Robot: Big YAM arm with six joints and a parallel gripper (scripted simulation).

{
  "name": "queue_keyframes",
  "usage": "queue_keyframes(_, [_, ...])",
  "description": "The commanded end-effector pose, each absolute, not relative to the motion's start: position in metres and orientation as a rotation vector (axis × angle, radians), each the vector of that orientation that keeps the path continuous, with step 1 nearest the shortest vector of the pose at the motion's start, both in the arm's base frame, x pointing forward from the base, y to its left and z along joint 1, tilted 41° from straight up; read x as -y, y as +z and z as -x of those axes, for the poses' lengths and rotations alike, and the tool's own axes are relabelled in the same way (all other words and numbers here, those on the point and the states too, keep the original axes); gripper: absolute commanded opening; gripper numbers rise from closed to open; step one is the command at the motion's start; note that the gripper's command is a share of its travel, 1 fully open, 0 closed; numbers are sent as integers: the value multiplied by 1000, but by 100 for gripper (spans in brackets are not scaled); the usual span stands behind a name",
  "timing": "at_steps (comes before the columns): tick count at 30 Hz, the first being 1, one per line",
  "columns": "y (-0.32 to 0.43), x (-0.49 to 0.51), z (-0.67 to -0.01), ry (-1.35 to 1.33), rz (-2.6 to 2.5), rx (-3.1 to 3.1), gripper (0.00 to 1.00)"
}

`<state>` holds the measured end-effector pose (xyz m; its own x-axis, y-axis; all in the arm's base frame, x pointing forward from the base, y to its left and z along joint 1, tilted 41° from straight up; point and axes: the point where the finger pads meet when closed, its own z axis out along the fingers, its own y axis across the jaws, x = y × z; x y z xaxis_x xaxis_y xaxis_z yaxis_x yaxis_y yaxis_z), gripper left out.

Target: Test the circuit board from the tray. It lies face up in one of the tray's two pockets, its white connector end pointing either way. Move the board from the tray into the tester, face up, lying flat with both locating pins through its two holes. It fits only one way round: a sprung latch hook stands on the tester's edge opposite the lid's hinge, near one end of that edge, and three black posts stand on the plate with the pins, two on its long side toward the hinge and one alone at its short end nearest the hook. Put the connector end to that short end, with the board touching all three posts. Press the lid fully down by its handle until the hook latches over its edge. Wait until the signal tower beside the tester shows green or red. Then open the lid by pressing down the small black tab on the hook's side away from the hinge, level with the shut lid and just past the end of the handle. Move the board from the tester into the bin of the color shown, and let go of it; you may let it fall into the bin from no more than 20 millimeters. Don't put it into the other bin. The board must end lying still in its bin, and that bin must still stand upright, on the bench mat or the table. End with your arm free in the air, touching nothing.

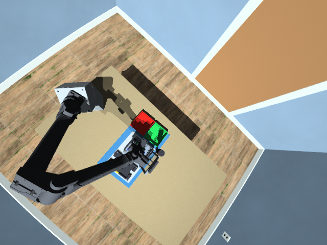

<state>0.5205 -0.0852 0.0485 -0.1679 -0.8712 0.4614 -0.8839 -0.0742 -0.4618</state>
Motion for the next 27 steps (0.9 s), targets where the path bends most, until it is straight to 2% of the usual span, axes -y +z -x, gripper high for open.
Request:
queue_keyframes(1, [52,92,-534,1112,-2010,2139,72])
queue_keyframes(27, [50,89,-529,1099,-2015,2134,72])
